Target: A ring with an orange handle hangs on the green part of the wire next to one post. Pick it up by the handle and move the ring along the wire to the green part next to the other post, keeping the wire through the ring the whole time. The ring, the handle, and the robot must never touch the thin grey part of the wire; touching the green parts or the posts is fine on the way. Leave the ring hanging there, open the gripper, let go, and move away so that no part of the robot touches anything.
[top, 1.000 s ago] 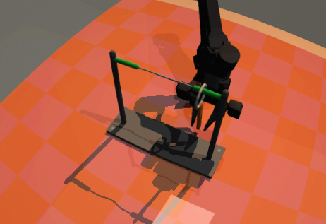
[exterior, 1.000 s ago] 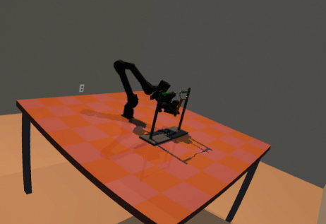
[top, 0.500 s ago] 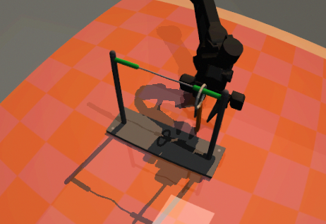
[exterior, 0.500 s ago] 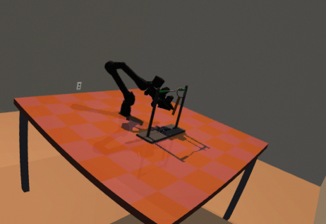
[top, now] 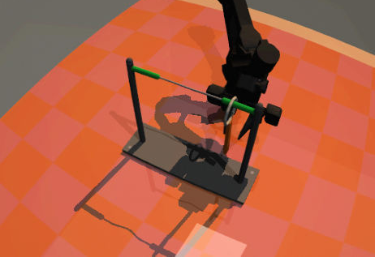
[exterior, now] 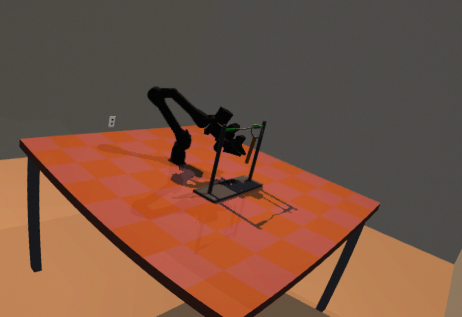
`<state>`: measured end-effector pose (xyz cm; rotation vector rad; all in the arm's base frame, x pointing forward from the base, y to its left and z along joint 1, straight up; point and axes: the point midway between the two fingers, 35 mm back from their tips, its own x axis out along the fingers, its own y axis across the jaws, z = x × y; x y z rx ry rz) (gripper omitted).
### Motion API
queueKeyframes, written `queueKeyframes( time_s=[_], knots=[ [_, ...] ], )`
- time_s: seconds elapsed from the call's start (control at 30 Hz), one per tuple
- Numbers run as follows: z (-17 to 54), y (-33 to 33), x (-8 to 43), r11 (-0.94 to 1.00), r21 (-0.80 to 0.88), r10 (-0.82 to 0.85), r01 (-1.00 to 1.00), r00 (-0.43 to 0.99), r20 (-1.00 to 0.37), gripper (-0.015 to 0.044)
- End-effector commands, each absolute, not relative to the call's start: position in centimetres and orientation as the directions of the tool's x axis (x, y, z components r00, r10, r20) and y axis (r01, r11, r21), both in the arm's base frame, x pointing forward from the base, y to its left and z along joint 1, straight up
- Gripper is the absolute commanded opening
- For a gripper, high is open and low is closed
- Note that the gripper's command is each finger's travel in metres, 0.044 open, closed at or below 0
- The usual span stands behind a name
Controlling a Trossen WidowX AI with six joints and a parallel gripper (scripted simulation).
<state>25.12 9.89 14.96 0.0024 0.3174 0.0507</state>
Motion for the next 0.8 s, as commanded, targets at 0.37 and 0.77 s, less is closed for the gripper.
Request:
queueKeyframes(
  time_s=[0.37, 0.77],
  knots=[
    [15.9, 9.8, 22.3, 0.999, 0.011, 0.050, -0.049, 0.948, -0.315, 0.0291],
    [16.5, 9.3, 20.4, 0.999, 0.009, 0.051, -0.051, 0.950, -0.309, 0.0440]
  ],
)
